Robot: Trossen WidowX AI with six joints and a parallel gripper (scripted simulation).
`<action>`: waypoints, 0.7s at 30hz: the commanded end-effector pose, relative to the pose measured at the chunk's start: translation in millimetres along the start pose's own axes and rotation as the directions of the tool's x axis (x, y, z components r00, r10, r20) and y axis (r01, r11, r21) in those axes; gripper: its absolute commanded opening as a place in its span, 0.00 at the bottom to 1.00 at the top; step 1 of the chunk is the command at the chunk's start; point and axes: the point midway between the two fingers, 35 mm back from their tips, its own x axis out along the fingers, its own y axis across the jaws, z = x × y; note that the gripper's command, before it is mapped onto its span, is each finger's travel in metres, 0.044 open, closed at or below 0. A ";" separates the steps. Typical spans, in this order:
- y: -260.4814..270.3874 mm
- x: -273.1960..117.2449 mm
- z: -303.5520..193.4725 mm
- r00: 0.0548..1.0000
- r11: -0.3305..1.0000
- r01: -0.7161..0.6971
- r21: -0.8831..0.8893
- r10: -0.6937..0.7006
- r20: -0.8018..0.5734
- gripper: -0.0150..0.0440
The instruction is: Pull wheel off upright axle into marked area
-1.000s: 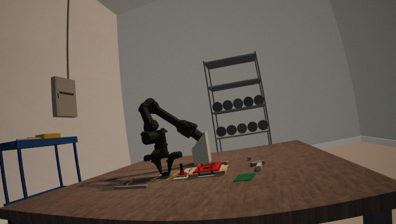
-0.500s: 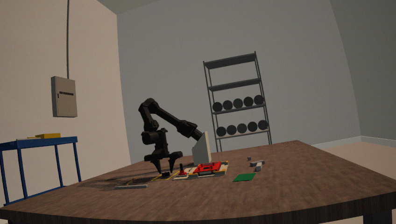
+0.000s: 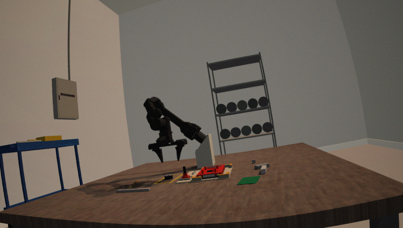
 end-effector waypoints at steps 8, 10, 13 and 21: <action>25.5 -34.2 -65.2 1.000 1.000 0.009 -0.004 -0.009 -0.008 1.00; 25.5 -34.2 -65.2 1.000 1.000 0.009 -0.004 -0.009 -0.008 1.00; 25.5 -34.2 -65.2 1.000 1.000 0.009 -0.004 -0.009 -0.008 1.00; 25.5 -34.2 -65.2 1.000 1.000 0.009 -0.004 -0.009 -0.008 1.00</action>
